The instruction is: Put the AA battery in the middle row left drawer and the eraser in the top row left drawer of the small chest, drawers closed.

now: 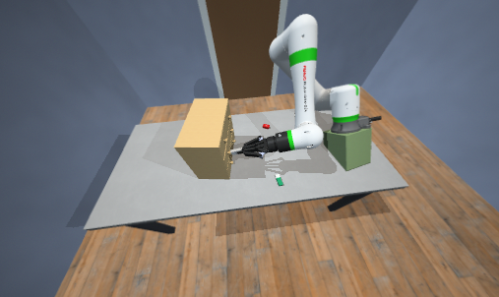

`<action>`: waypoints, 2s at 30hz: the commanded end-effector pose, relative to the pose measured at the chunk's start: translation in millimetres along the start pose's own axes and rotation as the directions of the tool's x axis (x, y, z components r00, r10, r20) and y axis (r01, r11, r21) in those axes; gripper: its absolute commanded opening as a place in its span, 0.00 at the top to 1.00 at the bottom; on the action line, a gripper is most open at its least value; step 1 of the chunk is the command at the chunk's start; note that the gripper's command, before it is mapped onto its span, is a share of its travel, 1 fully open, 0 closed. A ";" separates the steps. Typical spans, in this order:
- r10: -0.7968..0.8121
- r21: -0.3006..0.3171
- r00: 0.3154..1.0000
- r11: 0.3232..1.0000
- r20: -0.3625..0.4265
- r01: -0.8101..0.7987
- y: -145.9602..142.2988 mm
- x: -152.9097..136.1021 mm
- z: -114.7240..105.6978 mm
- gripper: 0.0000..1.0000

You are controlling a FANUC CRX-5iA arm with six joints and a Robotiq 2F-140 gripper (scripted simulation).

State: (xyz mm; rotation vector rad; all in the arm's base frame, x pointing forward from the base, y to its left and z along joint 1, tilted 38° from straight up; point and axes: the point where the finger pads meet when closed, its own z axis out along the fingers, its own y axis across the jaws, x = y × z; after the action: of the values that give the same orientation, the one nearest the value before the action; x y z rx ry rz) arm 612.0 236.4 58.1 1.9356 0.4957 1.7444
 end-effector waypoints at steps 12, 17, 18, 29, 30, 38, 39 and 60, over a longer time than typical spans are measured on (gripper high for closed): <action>0.000 0.000 1.000 1.000 0.000 0.000 -0.1 0.2 0.0 1.00; 0.000 0.000 1.000 1.000 0.000 0.000 -0.1 0.2 0.0 1.00; 0.000 0.000 1.000 1.000 0.000 0.000 -0.1 0.2 0.0 1.00; 0.000 0.000 1.000 1.000 0.000 0.000 -0.1 0.2 0.0 1.00; 0.000 0.000 1.000 1.000 0.000 0.000 -0.1 0.2 0.0 1.00; 0.000 0.000 1.000 1.000 0.000 0.000 -0.1 0.2 0.0 1.00; 0.000 0.000 1.000 1.000 0.000 0.000 -0.1 0.2 0.0 1.00; 0.000 0.000 1.000 1.000 0.000 0.000 -0.1 -12.0 -33.6 1.00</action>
State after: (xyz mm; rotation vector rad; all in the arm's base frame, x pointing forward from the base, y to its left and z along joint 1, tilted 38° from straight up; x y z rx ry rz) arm 590.5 234.4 53.2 1.9355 0.4970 1.7445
